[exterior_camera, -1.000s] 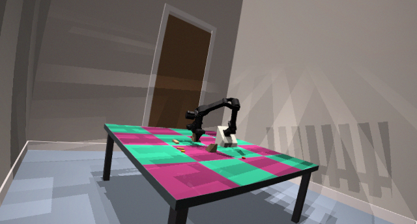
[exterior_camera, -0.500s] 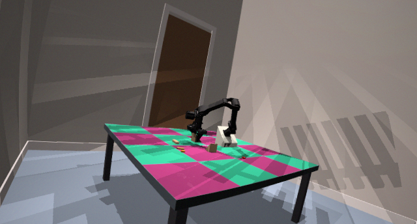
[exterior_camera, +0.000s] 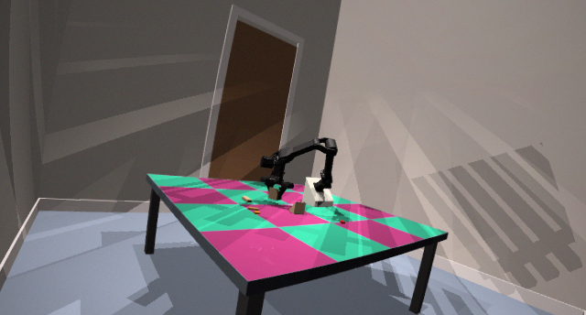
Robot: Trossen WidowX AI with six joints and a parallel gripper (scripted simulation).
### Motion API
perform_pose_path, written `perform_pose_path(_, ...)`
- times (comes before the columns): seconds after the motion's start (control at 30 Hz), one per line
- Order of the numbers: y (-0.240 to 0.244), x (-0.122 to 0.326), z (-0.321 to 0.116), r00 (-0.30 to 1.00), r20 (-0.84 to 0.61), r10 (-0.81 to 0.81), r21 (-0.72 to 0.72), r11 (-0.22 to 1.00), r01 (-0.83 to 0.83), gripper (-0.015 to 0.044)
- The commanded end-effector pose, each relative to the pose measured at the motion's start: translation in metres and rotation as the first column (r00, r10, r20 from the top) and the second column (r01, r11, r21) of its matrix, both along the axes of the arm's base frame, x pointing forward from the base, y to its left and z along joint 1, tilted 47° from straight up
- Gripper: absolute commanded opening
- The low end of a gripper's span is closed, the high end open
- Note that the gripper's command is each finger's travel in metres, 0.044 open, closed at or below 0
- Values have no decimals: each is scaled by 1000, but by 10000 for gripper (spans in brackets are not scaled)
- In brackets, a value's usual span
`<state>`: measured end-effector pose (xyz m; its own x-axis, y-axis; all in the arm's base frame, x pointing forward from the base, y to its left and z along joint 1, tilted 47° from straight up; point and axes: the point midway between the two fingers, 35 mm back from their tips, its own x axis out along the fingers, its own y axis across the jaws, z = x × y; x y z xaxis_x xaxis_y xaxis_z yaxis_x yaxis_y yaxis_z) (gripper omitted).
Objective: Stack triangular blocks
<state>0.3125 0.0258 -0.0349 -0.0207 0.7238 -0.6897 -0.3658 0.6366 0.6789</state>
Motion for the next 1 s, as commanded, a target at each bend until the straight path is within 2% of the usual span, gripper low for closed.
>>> perform_pose_path(0.0,0,-1,0,993,86,85,-4,996,-85,0)
perform_pose_path(0.47,0,-1,0,884,338,324,-53,944,-326,0)
perform_pose_path(0.8,0,-1,0,733,493,469,-124,871,-474,0)
perform_pose_path(0.97,0,-1,0,616,572,542,-181,816,-550,0)
